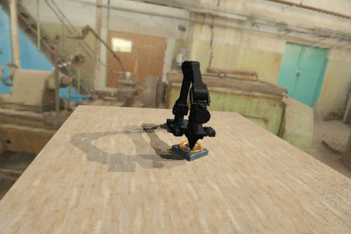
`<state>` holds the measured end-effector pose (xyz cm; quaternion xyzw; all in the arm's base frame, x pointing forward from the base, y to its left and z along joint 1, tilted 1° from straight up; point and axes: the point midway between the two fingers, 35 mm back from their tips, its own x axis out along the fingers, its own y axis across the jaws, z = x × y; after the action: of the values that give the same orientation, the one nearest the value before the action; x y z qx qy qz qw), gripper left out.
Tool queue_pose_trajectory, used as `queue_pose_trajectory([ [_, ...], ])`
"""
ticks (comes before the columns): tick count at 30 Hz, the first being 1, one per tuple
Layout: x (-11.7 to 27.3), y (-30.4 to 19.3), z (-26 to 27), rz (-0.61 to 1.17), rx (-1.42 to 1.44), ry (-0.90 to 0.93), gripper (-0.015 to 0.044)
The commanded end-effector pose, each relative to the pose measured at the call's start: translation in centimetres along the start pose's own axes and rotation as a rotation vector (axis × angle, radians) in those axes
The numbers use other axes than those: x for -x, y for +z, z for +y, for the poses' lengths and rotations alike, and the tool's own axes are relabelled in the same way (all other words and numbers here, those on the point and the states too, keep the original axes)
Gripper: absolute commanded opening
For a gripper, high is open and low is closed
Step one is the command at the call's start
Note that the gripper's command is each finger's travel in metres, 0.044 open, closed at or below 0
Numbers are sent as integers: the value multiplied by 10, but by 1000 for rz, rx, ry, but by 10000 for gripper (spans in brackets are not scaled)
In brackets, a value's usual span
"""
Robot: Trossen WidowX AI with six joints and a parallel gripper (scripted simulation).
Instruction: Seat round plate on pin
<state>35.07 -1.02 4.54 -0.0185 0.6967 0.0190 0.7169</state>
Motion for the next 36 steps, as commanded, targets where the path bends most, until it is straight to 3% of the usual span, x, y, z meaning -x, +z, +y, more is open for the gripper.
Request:
queue_pose_trajectory([
  [1,0,1,7,5,-2,5,0],
  [36,1,-13,49,6,-2,9,0],
])
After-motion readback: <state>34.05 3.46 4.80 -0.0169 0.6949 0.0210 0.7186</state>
